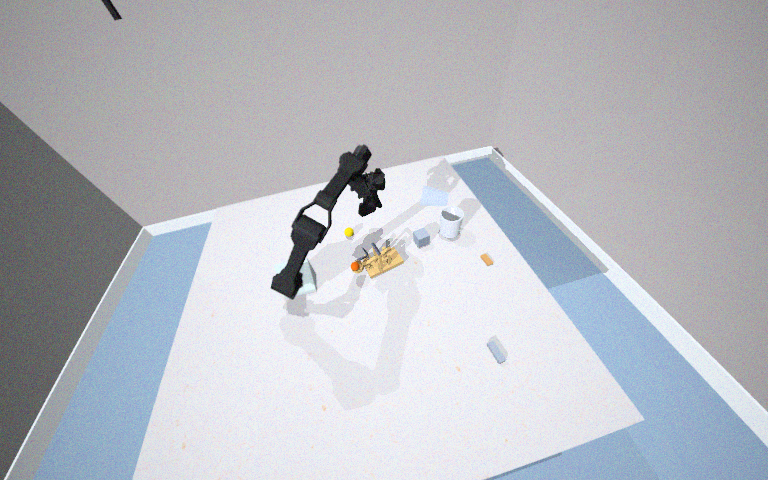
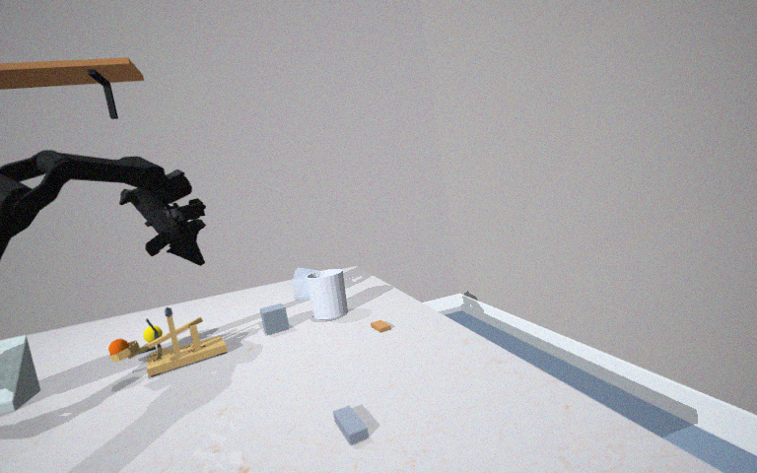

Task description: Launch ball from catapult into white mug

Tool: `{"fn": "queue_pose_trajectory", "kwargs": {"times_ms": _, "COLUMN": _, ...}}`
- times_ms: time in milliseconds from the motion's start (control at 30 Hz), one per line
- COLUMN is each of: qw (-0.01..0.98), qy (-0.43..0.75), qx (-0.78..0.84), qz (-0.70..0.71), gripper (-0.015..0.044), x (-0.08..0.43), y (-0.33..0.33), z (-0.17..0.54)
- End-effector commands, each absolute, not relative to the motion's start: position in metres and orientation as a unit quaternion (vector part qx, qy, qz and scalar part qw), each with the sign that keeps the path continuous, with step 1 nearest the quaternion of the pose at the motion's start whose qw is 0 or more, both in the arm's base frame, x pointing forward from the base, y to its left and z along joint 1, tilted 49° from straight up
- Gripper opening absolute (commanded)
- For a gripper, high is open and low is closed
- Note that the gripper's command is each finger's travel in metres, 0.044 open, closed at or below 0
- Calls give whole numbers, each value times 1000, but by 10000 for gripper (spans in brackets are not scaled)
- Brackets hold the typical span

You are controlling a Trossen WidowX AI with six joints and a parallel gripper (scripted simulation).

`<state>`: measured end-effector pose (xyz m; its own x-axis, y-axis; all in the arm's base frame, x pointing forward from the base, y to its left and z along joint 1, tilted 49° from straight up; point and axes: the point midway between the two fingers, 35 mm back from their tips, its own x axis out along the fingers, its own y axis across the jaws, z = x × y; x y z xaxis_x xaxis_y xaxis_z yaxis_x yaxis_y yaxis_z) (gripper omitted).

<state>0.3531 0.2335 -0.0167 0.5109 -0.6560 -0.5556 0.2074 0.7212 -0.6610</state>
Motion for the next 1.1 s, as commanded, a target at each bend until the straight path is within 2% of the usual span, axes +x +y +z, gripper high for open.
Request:
{"fn": "queue_pose_trajectory", "kwargs": {"times_ms": 0, "qw": 827, "qy": 399, "qx": -259, "qz": -301, "gripper": 0, "x": 322, "y": 218, "z": -20}}
{"fn": "queue_pose_trajectory", "kwargs": {"times_ms": 533, "qw": 860, "qy": 194, "qx": -225, "qz": -415, "gripper": 0, "x": 215, "y": 130, "z": 16}}
{"fn": "queue_pose_trajectory", "kwargs": {"times_ms": 1067, "qw": 864, "qy": 170, "qx": -220, "qz": -419, "gripper": 0, "x": 213, "y": 113, "z": 13}}
